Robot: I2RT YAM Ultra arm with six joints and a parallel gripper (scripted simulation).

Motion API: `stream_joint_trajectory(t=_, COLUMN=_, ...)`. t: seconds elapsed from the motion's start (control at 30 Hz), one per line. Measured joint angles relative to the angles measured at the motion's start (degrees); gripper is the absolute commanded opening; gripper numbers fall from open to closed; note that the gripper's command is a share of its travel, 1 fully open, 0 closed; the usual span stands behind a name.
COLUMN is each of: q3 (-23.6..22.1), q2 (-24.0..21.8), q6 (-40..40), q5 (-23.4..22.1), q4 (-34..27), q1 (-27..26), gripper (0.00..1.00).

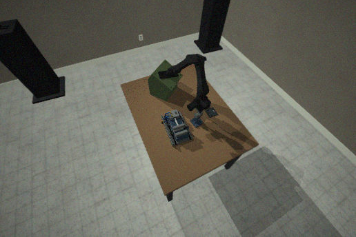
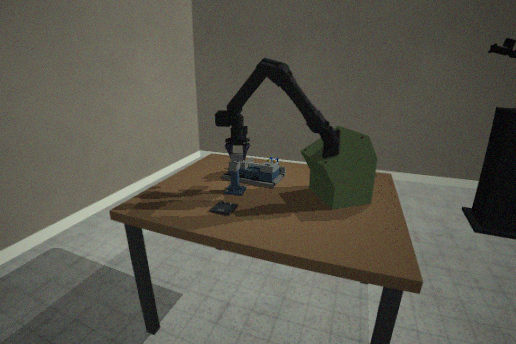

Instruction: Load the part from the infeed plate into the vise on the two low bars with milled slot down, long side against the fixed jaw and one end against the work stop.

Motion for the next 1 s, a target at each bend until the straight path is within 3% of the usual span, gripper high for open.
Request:
stream_joint_trajectory(t=0.53, q3=0.00, q2=-0.59, q6=2.01, q5=4.81, q4=0.11, q1=1.29, gripper=0.00)
stream_joint_trajectory(t=1.0, q3=-0.42, q2=-0.79, q6=2.47, q5=5.97, q4=0.22, q1=1.51, gripper=0.00)
